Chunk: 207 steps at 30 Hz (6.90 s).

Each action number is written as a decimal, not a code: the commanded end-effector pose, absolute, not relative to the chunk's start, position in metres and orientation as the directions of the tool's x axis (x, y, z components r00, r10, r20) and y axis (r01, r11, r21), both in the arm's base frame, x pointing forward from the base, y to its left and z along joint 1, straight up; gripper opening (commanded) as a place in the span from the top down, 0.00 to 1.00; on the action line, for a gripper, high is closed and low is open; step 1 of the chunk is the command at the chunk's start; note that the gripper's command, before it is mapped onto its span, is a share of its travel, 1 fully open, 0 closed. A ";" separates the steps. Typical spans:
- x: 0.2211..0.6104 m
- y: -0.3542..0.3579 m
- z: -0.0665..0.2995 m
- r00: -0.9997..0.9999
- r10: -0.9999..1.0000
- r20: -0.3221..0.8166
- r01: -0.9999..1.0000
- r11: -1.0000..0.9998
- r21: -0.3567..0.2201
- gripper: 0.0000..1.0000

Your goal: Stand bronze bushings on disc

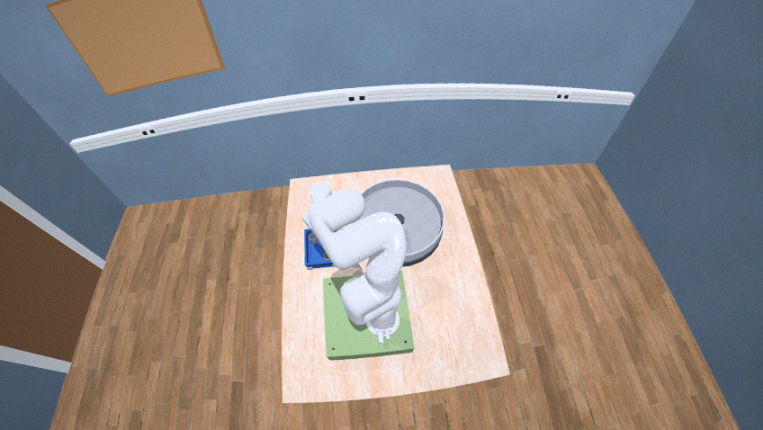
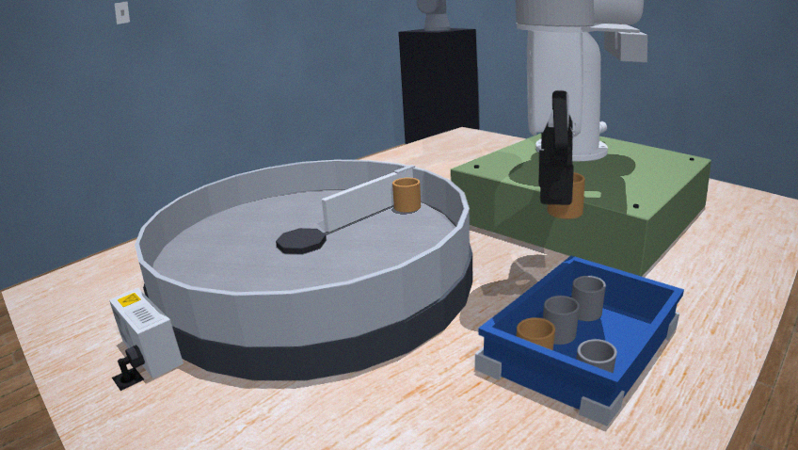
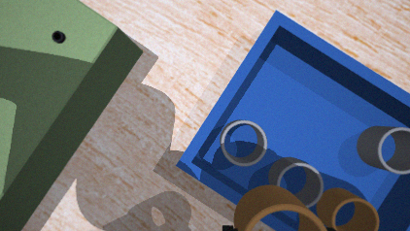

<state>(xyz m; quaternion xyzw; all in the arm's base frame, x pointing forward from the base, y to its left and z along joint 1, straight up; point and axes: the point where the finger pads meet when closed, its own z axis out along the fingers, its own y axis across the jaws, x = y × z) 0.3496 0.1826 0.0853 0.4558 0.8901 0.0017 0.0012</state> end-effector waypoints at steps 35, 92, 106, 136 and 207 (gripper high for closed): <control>0.413 -0.029 0.088 -0.587 0.809 -0.006 0.809 0.587 0.007 1.00; 0.414 -0.030 0.028 -0.587 0.809 -0.006 0.809 0.587 0.007 1.00; 0.414 -0.030 0.018 -0.587 0.809 -0.006 0.809 0.587 0.007 1.00; 0.414 -0.030 0.016 -0.587 0.809 -0.006 0.809 0.587 0.007 1.00; 0.414 -0.030 0.017 -0.587 0.809 -0.006 0.809 0.587 0.007 0.51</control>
